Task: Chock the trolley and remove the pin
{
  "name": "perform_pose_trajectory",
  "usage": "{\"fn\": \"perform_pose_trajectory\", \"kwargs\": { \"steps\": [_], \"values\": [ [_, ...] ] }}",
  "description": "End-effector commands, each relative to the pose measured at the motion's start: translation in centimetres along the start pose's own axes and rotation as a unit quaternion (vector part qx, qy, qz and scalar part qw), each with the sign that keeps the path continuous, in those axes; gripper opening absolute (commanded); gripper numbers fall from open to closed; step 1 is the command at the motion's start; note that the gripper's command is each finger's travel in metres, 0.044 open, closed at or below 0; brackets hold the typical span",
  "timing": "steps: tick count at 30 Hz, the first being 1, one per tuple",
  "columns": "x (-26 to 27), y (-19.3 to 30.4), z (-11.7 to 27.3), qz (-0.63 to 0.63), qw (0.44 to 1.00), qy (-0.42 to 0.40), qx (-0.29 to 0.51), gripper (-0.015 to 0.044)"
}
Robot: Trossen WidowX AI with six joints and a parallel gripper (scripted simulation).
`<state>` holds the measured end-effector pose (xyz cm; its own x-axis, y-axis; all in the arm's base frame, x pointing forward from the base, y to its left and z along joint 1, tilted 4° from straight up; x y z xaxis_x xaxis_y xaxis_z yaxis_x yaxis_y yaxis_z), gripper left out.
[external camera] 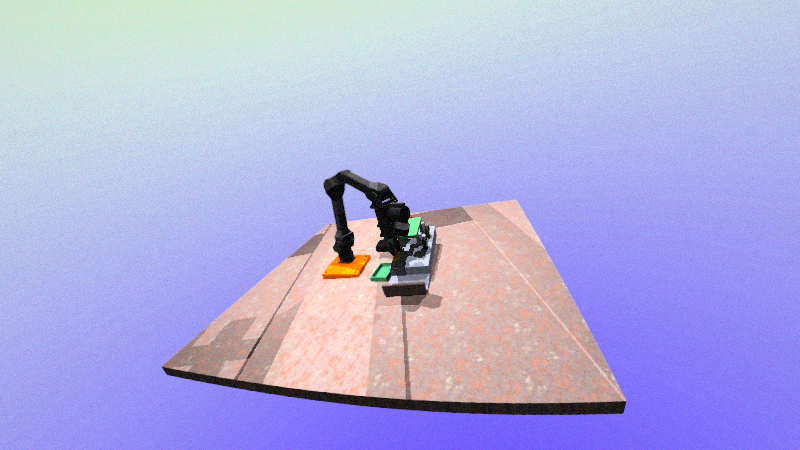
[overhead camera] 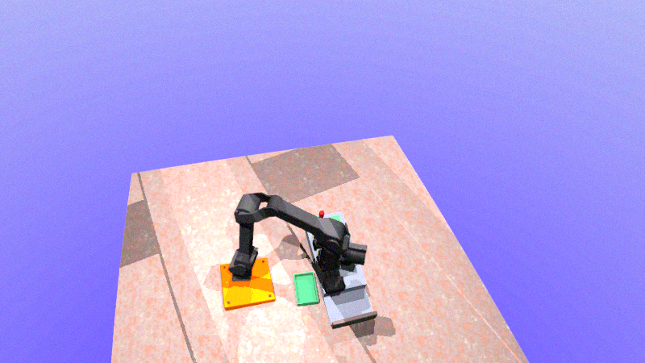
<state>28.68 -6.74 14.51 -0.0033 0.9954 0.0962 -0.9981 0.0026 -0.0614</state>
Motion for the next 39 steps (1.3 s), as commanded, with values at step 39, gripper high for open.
{"fn": "perform_pose_trajectory", "kwargs": {
  "steps": [39],
  "values": [
    [-0.1,0.1,5.2,0.001,1.000,-0.003,0.000,0.0216]
  ]
}}
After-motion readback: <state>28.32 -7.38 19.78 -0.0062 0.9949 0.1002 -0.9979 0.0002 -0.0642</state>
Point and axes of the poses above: the point midway between the two fingers, 35 mm back from their tips, its own z axis back along the fingers, its own x axis across the jaws, y = z × x, the point moved 2 cm from there along z, back along the fingers, and after that the axes turned 10 degrees about -z, right-handed, at the moved point
